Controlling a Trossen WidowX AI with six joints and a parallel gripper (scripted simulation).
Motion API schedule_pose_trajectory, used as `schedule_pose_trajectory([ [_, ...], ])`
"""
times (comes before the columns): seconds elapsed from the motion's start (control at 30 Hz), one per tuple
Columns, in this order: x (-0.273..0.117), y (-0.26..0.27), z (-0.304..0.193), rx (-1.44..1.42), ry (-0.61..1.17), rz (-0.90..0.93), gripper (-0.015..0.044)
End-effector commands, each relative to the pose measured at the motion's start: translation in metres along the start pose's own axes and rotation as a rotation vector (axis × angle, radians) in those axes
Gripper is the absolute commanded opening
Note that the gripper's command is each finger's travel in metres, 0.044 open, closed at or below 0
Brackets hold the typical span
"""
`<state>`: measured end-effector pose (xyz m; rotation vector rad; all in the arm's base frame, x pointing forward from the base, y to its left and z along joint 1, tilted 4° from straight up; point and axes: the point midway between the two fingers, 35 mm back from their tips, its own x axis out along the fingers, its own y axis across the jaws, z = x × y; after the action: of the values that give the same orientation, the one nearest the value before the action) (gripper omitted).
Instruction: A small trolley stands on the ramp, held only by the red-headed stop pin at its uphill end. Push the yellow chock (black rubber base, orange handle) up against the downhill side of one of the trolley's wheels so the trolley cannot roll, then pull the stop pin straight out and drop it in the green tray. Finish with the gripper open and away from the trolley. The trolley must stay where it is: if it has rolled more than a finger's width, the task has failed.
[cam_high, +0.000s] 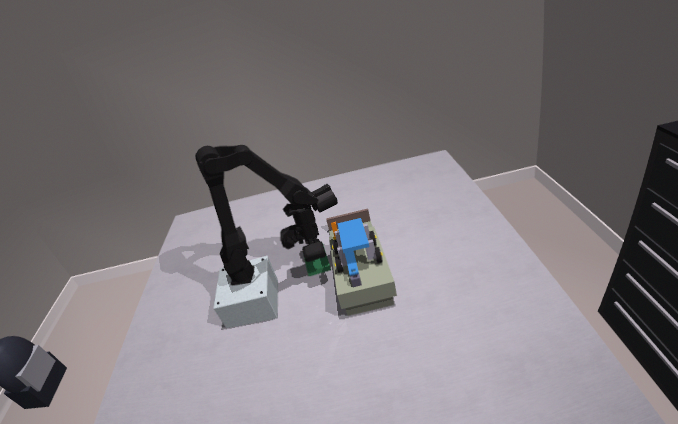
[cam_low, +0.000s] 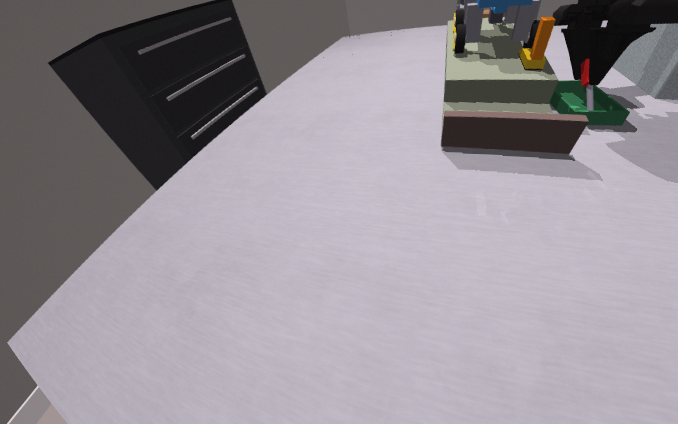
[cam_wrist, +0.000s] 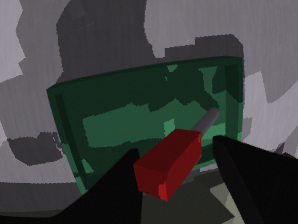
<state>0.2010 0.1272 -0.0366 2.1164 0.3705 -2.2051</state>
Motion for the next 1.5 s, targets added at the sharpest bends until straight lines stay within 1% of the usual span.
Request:
schedule_pose_trajectory([
  [0.0, 0.002, 0.003, 0.001, -0.002, -0.002, -0.001, 0.019],
  [1.13, 0.01, 0.015, 0.004, -0.002, -0.002, 0.0, 0.019],
  [1.3, 0.009, 0.014, 0.001, 0.001, 0.002, 0.002, 0.0321],
  [1.33, 0.009, 0.014, 0.001, 0.001, 0.002, 0.002, 0.034],
  [1.47, 0.009, 0.014, 0.001, 0.001, 0.002, 0.002, 0.034],
])
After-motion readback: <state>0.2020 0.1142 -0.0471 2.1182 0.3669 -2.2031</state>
